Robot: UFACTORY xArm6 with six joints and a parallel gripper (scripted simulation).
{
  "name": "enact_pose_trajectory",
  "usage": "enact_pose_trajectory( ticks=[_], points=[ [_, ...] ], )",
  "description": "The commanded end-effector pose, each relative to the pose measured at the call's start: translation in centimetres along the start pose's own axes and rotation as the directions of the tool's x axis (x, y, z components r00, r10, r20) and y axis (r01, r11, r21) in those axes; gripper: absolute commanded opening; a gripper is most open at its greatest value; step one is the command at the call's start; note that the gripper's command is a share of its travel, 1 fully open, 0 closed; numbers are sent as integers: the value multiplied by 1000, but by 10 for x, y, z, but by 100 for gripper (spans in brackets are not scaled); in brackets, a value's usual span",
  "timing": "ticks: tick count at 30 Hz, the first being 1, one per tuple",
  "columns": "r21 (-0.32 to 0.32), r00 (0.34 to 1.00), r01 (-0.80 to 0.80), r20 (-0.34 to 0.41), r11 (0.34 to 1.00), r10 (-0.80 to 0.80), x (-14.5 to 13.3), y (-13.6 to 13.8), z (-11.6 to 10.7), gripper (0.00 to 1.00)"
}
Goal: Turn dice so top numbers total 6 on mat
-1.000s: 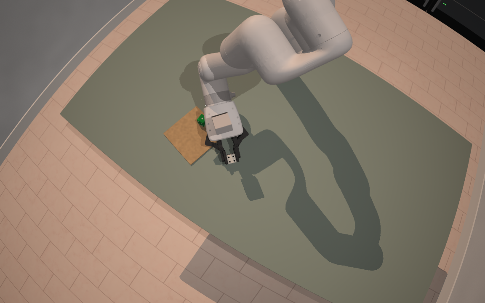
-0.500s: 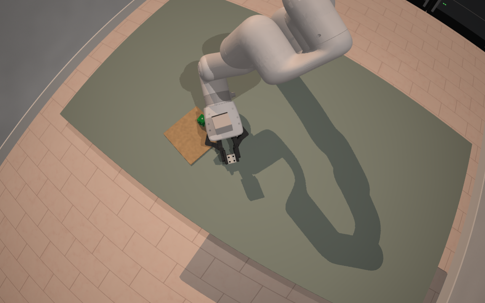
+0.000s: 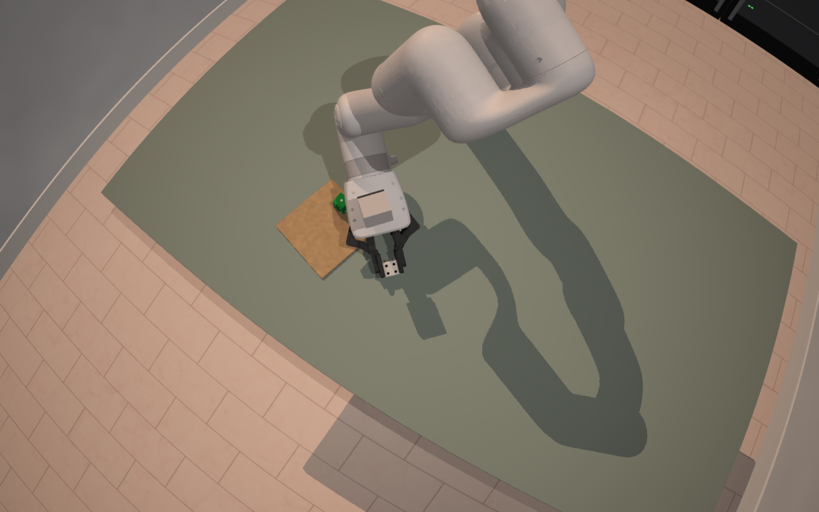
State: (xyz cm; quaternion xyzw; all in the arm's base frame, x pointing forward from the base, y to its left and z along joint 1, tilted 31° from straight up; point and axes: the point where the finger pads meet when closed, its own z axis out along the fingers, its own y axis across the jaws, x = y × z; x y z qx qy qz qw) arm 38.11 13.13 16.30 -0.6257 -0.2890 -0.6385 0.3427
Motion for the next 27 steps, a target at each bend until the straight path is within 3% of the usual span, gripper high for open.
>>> enact_pose_trajectory(
  ticks=[1, 7, 11, 15, 27],
  points=[
    [0, 1000, 2, -1, 1000, -2, 1, 1, 0, 25],
    [0, 1000, 2, -1, 1000, -2, 1, 1, 0, 33],
    [0, 1000, 2, -1, 1000, -2, 1, 1, 0, 33],
    [0, 1000, 2, -1, 1000, -2, 1, 1, 0, 42],
    [0, 1000, 2, -1, 1000, -2, 1, 1, 0, 42]
  ],
)
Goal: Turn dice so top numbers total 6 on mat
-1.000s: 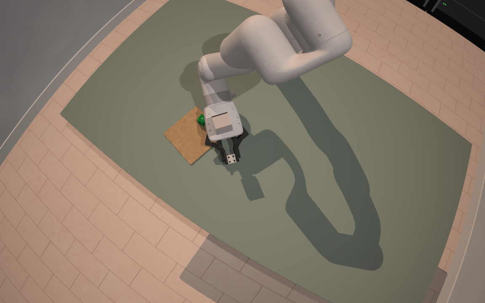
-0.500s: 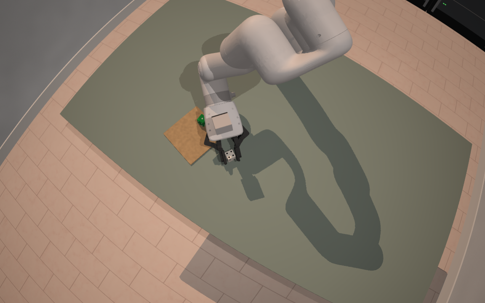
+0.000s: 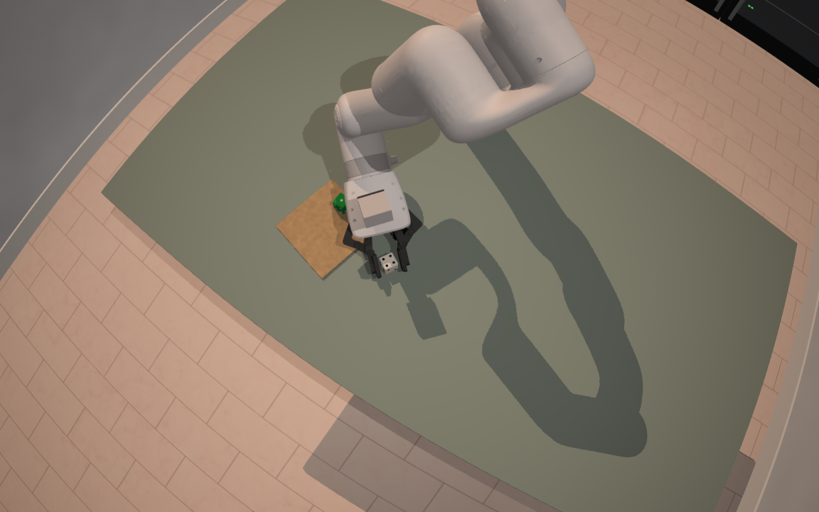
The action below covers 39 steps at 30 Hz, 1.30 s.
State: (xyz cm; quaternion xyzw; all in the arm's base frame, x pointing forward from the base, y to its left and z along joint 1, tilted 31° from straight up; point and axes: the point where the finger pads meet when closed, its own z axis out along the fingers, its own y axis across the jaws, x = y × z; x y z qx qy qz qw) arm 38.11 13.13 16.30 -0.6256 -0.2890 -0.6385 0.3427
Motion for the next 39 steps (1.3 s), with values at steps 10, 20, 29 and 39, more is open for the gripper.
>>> enact_pose_trajectory(
  ticks=[10, 20, 29, 39],
  points=[
    [0, 1000, 2, -1, 1000, -2, 1, 1, 0, 42],
    [0, 1000, 2, -1, 1000, -2, 1, 1, 0, 42],
    [0, 1000, 2, -1, 1000, -2, 1, 1, 0, 42],
    [0, 1000, 2, -1, 1000, -2, 1, 1, -8, 42]
  ],
)
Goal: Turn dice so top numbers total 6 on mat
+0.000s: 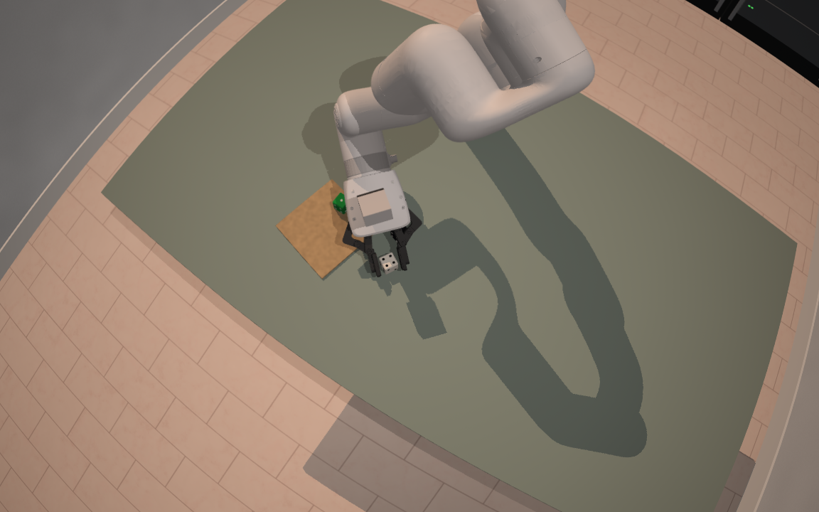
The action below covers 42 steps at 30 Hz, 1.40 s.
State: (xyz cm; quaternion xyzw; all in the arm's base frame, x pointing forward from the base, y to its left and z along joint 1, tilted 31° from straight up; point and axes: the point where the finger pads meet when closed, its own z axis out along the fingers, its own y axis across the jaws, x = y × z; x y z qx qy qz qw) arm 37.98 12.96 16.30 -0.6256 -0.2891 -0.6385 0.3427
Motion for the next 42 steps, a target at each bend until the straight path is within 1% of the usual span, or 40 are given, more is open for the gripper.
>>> enact_pose_trajectory(
  ticks=[1, 9, 11, 16, 22, 28, 37, 42],
  points=[
    [-1, 1000, 1, -1, 1000, -1, 1, 1, -9, 42],
    [-1, 1000, 1, -1, 1000, -1, 1, 1, -38, 42],
    [-1, 1000, 1, -1, 1000, -1, 1, 1, -38, 42],
    [-1, 1000, 1, -1, 1000, -1, 1, 1, -47, 42],
    [-1, 1000, 1, -1, 1000, -1, 1, 1, -48, 42],
    [-1, 1000, 1, -1, 1000, -1, 8, 0, -52, 42],
    [-1, 1000, 1, -1, 1000, -1, 42, 0, -70, 42],
    [-1, 1000, 1, -1, 1000, -1, 53, 0, -76, 42]
  ],
)
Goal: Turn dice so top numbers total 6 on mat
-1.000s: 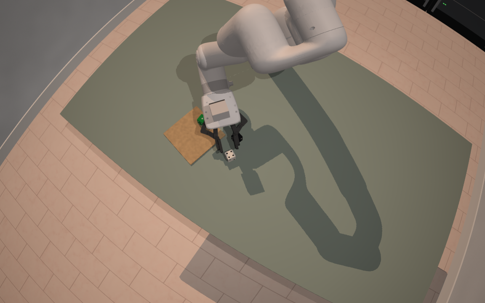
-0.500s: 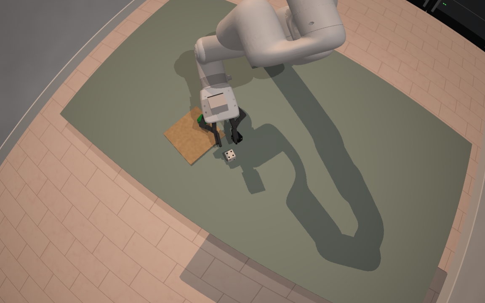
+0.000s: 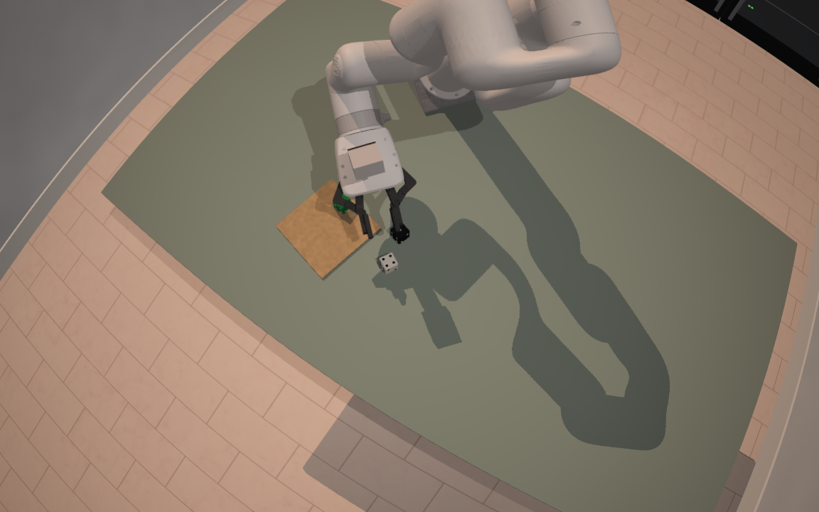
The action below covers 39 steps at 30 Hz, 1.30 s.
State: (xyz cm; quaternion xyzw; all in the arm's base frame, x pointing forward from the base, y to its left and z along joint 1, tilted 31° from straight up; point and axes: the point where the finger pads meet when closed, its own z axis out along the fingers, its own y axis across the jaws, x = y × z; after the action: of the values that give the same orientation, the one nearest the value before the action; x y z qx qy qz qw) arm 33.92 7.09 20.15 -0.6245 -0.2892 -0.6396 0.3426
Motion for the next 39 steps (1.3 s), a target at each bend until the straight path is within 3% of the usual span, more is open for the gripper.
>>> enact_pose_trajectory(
  ticks=[1, 10, 13, 17, 20, 22, 29, 35, 38, 39],
  points=[
    [-1, 1000, 0, 2, 1000, 0, 11, 0, -7, 42],
    [3, 1000, -1, 30, 1000, 1, 12, 0, -6, 42],
    [4, 995, -2, 98, 1000, 1, 15, 0, -3, 42],
    [3, 970, -2, 244, 1000, 1, 22, 0, 1, 42],
    [1, 965, -1, 261, 1000, 1, 24, 0, 2, 42],
    [4, 939, -4, 345, 1000, 2, 27, -1, 4, 42],
    [3, 880, -5, 474, 1000, 2, 34, -1, 9, 42],
    [1, 791, -3, 611, 1000, 2, 43, 0, 14, 42],
    [0, 786, -2, 619, 1000, 1, 44, 0, 15, 42],
    [2, 750, -4, 661, 1000, 2, 47, 0, 16, 42]
  ],
)
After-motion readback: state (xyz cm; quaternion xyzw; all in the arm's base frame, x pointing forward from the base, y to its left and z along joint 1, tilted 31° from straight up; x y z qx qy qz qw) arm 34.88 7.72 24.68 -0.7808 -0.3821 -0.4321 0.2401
